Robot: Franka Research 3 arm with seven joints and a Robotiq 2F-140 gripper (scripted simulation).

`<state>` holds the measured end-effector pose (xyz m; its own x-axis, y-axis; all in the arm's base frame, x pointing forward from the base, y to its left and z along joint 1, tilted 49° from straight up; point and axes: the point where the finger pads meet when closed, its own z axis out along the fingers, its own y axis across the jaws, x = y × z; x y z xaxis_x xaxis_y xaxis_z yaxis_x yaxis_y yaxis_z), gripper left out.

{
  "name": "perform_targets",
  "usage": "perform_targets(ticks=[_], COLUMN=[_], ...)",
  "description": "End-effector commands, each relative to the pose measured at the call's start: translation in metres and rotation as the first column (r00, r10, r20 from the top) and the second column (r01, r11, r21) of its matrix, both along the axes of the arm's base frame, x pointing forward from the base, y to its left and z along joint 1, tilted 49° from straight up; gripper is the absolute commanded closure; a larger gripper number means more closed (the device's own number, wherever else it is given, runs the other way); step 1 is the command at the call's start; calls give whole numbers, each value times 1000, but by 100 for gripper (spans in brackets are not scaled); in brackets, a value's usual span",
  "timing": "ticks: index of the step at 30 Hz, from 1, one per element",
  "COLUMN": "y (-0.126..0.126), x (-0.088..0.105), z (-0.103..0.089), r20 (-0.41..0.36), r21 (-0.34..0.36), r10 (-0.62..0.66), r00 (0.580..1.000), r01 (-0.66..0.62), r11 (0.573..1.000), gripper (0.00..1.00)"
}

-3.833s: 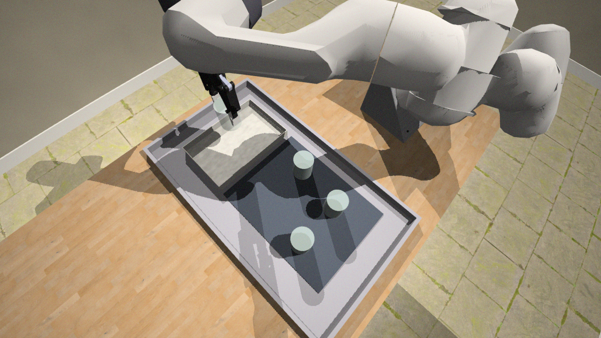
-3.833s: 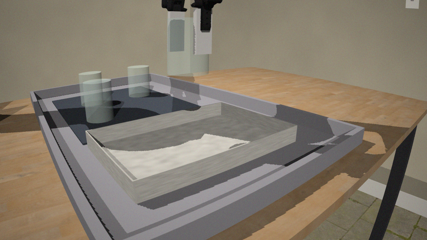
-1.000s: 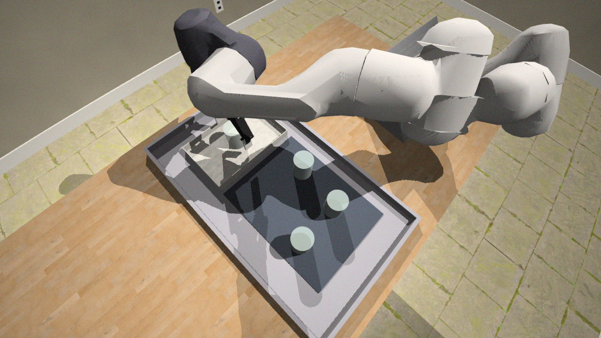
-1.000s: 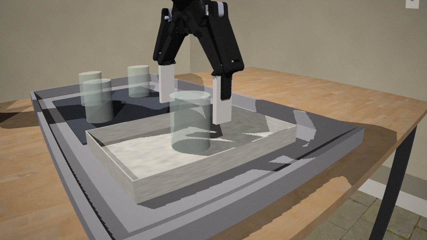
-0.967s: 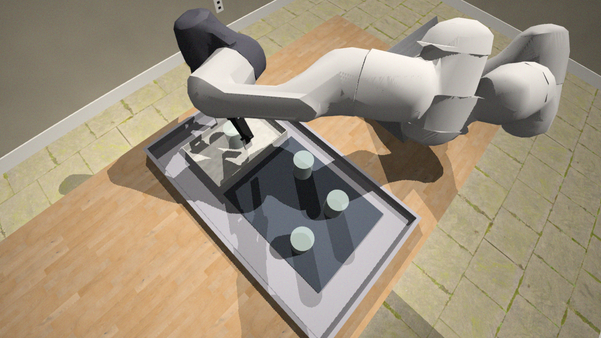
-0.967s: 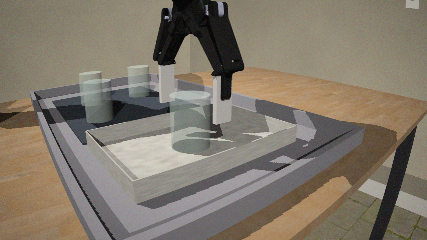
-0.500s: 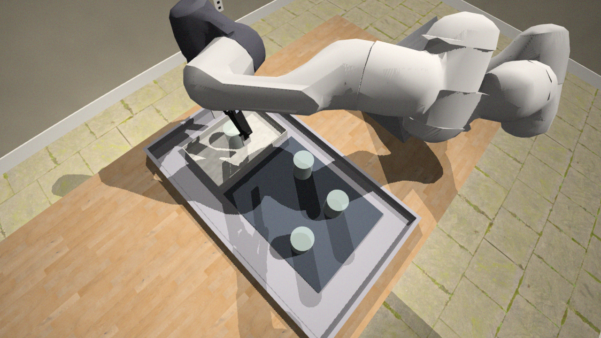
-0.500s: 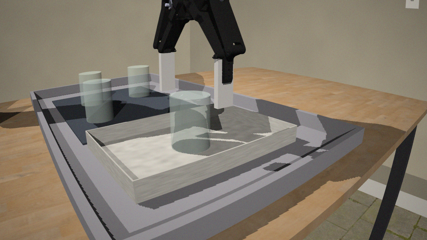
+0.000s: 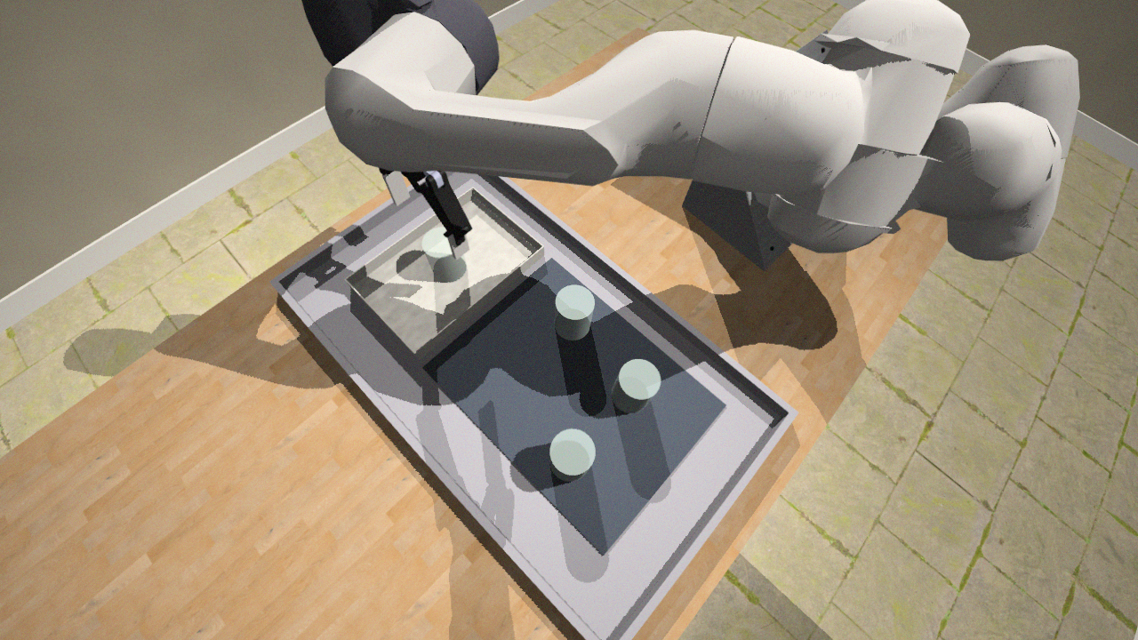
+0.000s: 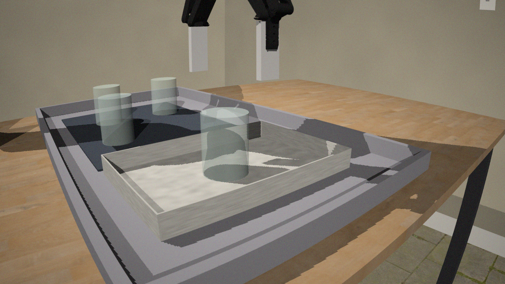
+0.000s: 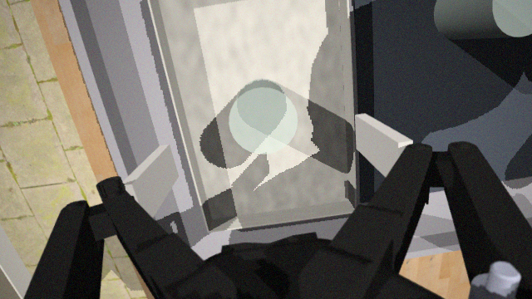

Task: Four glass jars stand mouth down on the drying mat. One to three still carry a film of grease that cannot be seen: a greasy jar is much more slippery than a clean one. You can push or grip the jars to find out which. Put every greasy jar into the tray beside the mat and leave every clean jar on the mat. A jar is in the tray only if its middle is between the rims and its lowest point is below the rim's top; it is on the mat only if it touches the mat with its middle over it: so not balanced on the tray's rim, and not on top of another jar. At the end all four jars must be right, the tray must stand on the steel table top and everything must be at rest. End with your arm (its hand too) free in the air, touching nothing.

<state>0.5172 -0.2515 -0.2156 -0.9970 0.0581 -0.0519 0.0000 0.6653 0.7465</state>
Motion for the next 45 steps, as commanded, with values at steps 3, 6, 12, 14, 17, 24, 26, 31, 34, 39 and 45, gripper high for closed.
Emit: perform_targets(ticks=[3, 6, 12, 14, 17, 24, 26, 31, 34, 39, 45], y=[-15, -18, -24, -24, -24, -19, -9, 17, 33, 54, 80], x=[-4, -4, -5, -5, -5, -3, 1, 11, 17, 24, 34], z=[18, 21, 26, 26, 26, 32, 44, 75, 94, 118, 149], r20=[-11, -11, -11, -11, -11, -11, -11, -11, -11, -11, -11], r21=[10, 10, 10, 10, 10, 10, 10, 10, 10, 10, 10], r10=[0, 0, 0, 0, 0, 0, 0, 0, 0, 0, 0], r00=[1000, 1000, 1000, 1000, 1000, 1000, 1000, 1000, 1000, 1000, 1000], r01=[1, 1, 1, 1, 1, 1, 1, 1, 1, 1, 1], r11=[1000, 1000, 1000, 1000, 1000, 1000, 1000, 1000, 1000, 1000, 1000], gripper=[0, 0, 0, 0, 0, 0, 0, 0, 0, 0, 0])
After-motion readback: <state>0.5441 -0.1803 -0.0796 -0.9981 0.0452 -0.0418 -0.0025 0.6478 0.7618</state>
